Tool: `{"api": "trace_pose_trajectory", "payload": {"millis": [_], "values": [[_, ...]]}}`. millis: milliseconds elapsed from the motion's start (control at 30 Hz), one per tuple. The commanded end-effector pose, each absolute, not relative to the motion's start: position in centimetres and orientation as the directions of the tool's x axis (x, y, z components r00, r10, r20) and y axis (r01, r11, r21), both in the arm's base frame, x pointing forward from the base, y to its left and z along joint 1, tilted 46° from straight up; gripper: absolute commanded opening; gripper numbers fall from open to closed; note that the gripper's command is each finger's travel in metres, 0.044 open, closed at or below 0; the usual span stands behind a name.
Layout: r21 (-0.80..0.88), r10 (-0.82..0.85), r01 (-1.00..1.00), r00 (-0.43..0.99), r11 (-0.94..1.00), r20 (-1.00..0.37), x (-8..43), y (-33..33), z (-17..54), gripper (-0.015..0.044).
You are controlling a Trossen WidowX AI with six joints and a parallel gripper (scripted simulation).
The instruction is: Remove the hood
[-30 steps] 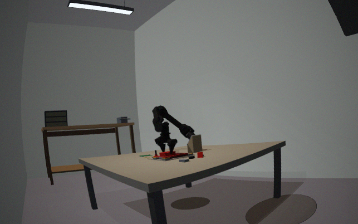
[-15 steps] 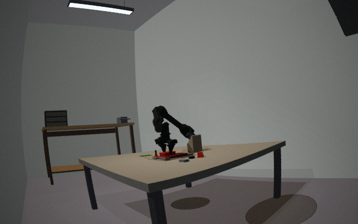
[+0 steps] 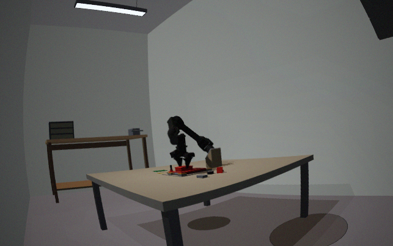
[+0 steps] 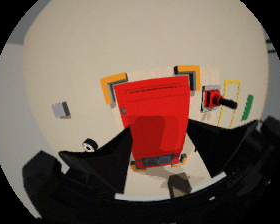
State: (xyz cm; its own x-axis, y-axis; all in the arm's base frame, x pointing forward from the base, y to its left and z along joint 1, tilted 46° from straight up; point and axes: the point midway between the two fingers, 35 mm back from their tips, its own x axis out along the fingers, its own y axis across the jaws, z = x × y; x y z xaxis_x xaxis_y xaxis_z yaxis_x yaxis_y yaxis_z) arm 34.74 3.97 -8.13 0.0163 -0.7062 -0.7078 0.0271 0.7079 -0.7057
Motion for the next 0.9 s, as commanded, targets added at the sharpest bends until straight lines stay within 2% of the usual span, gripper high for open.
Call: {"api": "trace_pose_trajectory", "payload": {"millis": [0,867], "values": [[-0.703,-0.704,0.032,0.016,0.710,-0.710,34.8,4.2,-7.9,0.0000],[-0.703,-0.703,0.032,0.016,0.711,-0.711,34.7,5.4,-6.7,0.0000]]}}
